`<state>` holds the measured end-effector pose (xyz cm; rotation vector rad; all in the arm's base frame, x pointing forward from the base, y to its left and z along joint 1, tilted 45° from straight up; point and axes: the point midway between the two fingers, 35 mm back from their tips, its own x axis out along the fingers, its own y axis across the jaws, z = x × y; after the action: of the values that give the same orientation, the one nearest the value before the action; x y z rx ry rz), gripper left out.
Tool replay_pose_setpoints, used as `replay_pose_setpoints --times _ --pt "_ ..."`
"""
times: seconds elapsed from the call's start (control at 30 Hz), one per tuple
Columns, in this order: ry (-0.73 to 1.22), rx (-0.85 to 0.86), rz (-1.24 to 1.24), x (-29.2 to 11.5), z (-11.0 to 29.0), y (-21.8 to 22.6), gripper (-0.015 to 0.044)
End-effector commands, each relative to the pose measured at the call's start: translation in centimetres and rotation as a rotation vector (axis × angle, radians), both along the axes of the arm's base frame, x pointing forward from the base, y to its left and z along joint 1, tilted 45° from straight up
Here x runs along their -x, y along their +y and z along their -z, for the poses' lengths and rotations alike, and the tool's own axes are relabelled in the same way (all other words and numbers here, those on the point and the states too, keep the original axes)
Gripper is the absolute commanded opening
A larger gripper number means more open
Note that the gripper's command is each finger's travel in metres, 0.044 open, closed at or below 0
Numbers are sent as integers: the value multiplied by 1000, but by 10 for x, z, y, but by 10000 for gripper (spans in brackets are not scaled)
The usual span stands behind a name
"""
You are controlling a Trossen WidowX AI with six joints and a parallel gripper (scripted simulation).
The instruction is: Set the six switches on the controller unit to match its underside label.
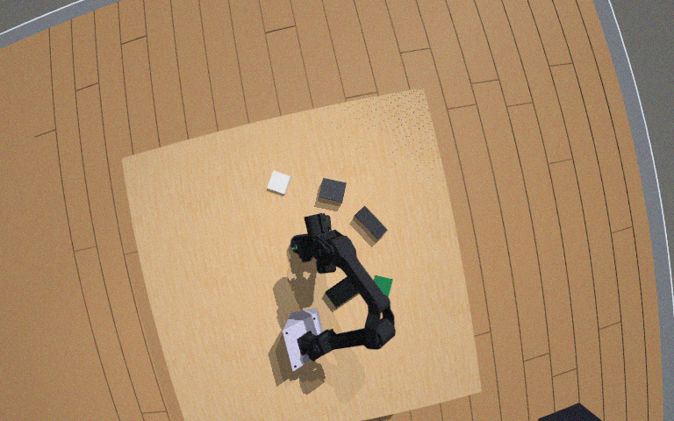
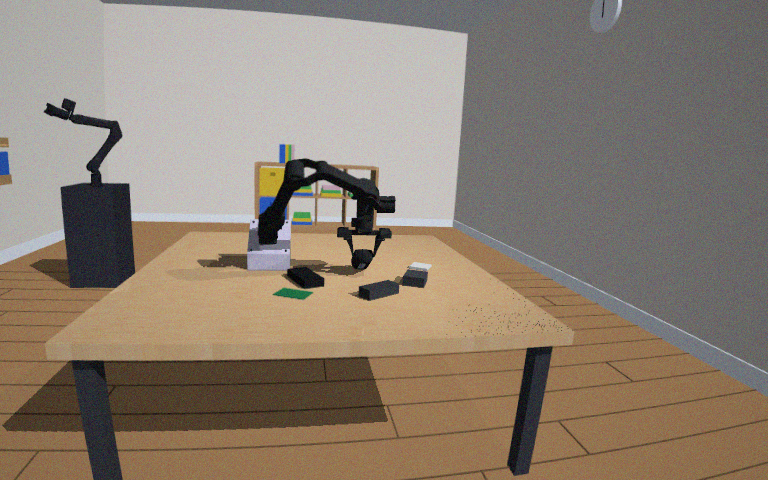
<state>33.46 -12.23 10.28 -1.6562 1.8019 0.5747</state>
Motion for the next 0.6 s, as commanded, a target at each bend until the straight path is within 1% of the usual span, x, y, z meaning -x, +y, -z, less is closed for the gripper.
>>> replay_pose_setpoints --times 0.0,0.57 --pt "17 -14 -7 3 5 -1 338" --pt "17 -13 -7 4 8 -14 338"
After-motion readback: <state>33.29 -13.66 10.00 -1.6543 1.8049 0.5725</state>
